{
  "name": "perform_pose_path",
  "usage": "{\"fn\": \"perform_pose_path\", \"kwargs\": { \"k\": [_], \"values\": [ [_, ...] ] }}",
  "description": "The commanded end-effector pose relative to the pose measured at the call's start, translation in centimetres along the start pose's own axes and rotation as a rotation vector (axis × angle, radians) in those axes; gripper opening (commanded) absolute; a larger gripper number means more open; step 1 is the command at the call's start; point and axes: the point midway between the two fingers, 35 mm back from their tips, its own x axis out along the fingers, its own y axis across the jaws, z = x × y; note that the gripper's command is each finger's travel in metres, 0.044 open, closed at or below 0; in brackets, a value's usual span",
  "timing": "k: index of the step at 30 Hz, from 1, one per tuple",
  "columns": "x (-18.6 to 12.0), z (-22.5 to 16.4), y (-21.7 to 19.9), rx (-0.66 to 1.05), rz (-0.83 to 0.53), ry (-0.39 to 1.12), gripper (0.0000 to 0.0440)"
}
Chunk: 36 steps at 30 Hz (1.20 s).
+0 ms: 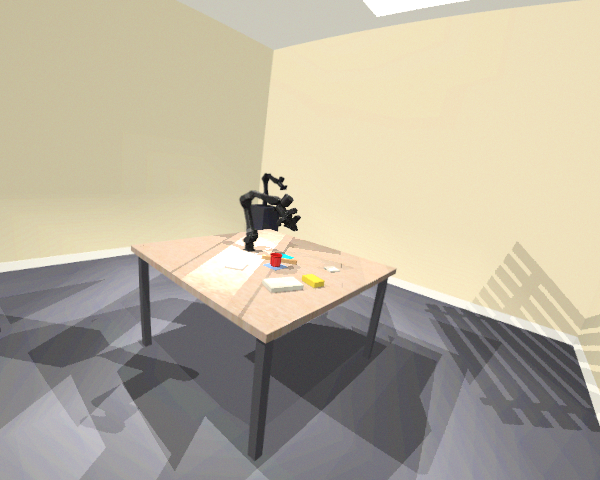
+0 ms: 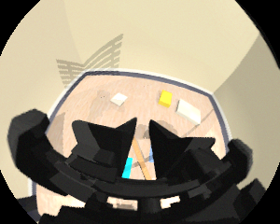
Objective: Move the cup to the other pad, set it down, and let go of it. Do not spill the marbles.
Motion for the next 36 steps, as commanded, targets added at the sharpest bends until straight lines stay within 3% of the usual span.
{"fn": "perform_pose_path", "kwargs": {
  "k": [1,19,36],
  "values": [
    [0.3,-0.1,0.1,0.005,-0.006,0.045,0.0098],
    [1.9,-2.2,-0.3,-0.029,-0.045,0.322,0.0114],
    [3.3,-4.7,-2.7,-0.131,-0.078,0.58,0.0104]
  ]
}}
